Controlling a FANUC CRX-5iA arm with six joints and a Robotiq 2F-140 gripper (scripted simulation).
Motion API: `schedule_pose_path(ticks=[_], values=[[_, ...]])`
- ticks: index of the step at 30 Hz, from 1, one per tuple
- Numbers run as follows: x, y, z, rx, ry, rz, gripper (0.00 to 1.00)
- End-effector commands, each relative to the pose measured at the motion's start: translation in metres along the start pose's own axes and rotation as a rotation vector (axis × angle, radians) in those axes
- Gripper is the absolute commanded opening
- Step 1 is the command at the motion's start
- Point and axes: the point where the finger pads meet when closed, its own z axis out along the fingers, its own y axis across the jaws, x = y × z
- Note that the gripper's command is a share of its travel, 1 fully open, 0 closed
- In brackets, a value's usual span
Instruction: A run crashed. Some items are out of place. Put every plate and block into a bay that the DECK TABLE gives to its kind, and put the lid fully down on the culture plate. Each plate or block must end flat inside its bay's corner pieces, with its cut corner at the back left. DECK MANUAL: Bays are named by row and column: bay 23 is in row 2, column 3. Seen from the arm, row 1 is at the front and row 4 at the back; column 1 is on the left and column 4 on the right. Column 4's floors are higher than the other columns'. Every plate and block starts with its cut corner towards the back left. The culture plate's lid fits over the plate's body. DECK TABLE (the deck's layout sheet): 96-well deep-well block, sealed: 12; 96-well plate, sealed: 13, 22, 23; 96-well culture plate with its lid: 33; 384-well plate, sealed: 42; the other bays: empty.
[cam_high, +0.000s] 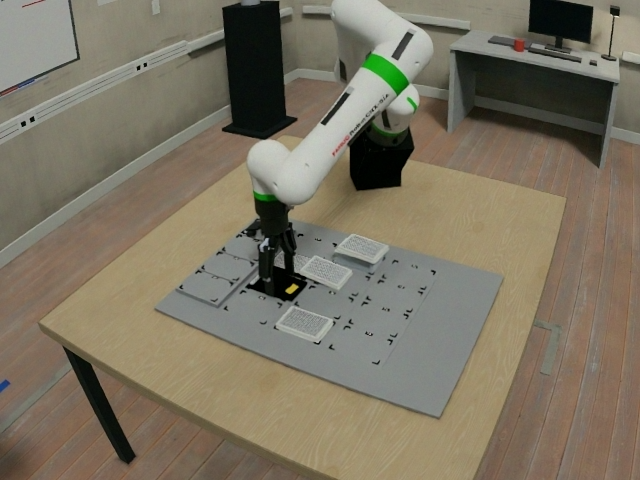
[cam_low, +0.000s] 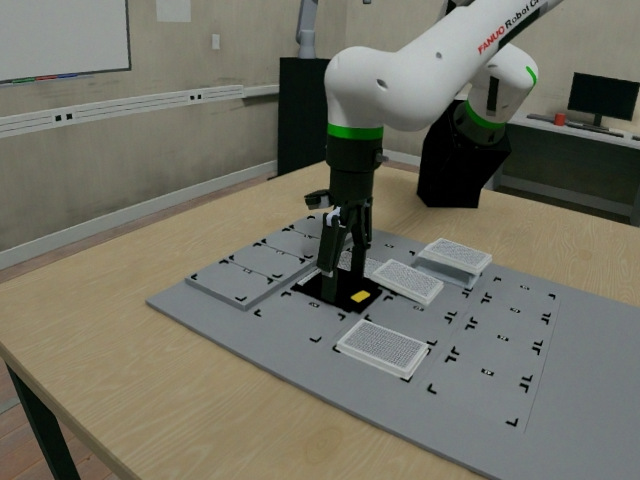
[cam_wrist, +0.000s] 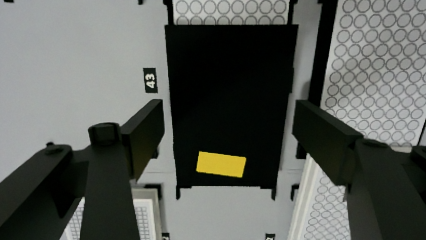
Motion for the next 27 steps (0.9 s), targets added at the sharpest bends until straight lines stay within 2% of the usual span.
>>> schedule_pose_path(ticks=[1, 27], values=[[0.0003, -0.0007, -0.0008, 0.001, 0.001, 0.000, 0.70], [0.0003, -0.0007, -0.0008, 0.001, 0.001, 0.000, 0.62]])
